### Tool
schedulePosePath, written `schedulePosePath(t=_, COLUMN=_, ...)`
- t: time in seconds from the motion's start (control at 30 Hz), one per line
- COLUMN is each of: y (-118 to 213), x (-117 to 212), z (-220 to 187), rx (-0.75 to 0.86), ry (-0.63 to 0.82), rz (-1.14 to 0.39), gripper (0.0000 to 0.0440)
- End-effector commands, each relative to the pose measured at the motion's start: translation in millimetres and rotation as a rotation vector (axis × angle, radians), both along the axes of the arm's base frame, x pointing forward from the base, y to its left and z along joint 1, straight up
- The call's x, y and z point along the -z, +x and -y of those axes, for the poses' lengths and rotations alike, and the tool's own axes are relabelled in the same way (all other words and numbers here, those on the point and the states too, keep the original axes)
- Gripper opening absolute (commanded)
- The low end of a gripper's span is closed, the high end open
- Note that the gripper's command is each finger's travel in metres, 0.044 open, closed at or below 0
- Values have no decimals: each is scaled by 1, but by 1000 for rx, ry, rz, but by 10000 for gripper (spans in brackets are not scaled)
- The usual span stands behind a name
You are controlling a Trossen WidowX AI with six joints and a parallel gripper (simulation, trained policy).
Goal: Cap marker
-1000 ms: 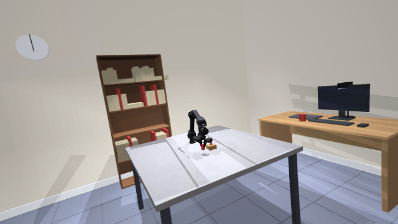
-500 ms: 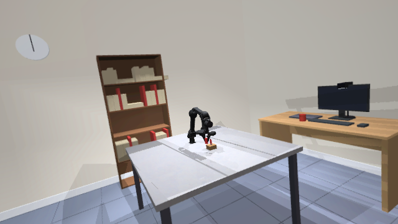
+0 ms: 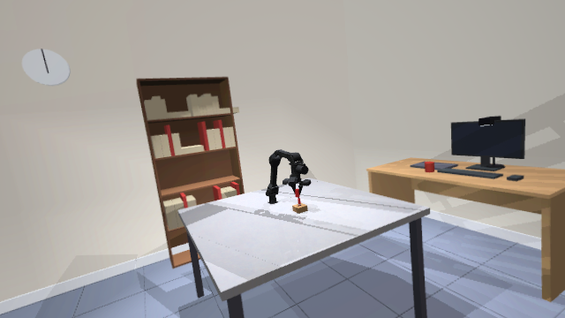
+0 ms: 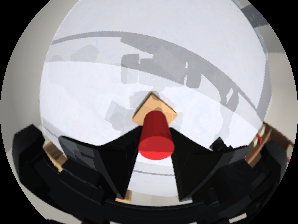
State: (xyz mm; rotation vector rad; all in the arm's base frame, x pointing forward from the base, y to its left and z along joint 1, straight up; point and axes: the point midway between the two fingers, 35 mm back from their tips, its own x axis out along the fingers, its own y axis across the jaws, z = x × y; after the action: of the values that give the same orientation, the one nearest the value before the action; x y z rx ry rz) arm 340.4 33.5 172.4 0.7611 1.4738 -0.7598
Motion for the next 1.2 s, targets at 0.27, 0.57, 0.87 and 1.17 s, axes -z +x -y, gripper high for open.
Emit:
schedulePosePath(t=0.27, y=-20, x=-4, z=-22, rx=-38, ry=1, rz=-32, gripper=0)
schedulePosePath(t=0.57, y=-21, x=13, z=-23, rx=-45, ry=-2, rz=-54, gripper=0)
schedulePosePath(t=0.87, y=-22, x=34, z=-22, rx=-63, ry=5, rz=-80, gripper=0)
schedulePosePath(t=1.17, y=-24, x=59, z=-21, rx=-95, ry=14, rz=-106, gripper=0)
